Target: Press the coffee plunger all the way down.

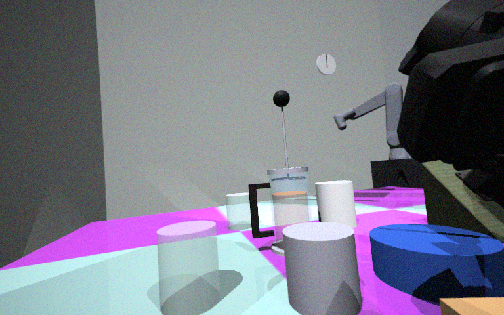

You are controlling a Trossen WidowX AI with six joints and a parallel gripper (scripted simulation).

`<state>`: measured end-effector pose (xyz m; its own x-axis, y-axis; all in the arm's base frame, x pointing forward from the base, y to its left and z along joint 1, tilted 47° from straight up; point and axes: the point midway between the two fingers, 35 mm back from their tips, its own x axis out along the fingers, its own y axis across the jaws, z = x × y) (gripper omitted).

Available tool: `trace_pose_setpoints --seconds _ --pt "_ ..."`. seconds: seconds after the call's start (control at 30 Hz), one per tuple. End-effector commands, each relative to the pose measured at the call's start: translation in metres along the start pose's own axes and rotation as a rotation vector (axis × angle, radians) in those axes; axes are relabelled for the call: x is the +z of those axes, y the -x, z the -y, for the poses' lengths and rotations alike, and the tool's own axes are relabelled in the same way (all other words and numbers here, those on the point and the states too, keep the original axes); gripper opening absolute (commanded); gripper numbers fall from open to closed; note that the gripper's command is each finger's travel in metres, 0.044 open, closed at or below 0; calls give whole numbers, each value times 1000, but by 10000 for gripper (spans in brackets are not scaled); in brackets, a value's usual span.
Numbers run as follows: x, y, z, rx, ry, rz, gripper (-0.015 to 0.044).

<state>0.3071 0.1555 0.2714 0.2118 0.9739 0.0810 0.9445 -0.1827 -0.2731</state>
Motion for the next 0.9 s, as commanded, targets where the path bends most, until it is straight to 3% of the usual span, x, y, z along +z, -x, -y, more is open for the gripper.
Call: trace_pose_setpoints --seconds 0.0,0.07,0.47,0.67,0.87 --pt "-6 39 -50 180 -476 -55 440" --pt "-7 65 -72 268 -751 -117 440" --pt "-2 176 -124 469 -1709 -531 440" --pt "7 235 -132 460 -2168 -846 440" --pt "17 292 -128 336 -2589 -1231 440"
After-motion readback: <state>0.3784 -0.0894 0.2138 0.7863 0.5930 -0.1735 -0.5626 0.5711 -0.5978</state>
